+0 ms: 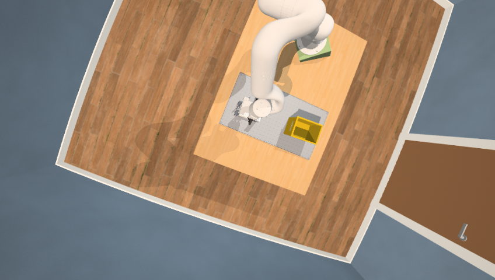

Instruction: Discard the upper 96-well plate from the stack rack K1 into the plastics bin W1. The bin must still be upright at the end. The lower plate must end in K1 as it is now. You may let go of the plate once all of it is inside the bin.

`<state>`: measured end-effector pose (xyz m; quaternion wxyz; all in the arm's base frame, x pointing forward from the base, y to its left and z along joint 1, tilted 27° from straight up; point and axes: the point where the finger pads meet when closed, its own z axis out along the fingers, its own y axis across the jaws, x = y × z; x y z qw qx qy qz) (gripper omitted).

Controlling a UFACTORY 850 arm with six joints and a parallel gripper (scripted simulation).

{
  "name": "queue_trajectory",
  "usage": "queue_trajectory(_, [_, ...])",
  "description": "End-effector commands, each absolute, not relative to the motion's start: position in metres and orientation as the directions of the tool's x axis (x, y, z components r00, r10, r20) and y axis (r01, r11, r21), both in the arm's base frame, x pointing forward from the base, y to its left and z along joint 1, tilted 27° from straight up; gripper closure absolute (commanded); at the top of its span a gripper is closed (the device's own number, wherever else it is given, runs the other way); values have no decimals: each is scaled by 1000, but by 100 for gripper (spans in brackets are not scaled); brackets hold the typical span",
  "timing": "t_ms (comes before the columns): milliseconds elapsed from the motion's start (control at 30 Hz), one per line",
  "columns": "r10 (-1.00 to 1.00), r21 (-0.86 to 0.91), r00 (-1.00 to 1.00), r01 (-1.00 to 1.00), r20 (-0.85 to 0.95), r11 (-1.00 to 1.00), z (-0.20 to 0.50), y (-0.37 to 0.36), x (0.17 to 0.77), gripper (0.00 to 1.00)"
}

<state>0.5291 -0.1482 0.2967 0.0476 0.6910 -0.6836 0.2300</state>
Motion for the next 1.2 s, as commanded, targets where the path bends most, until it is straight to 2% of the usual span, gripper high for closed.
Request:
queue_trajectory(0, [-923, -250, -41, -966, 383, -61, 302, -146, 528, 100])
queue_trajectory(1167, [-923, -250, -41, -966, 383, -61, 348, -127, 515, 100])
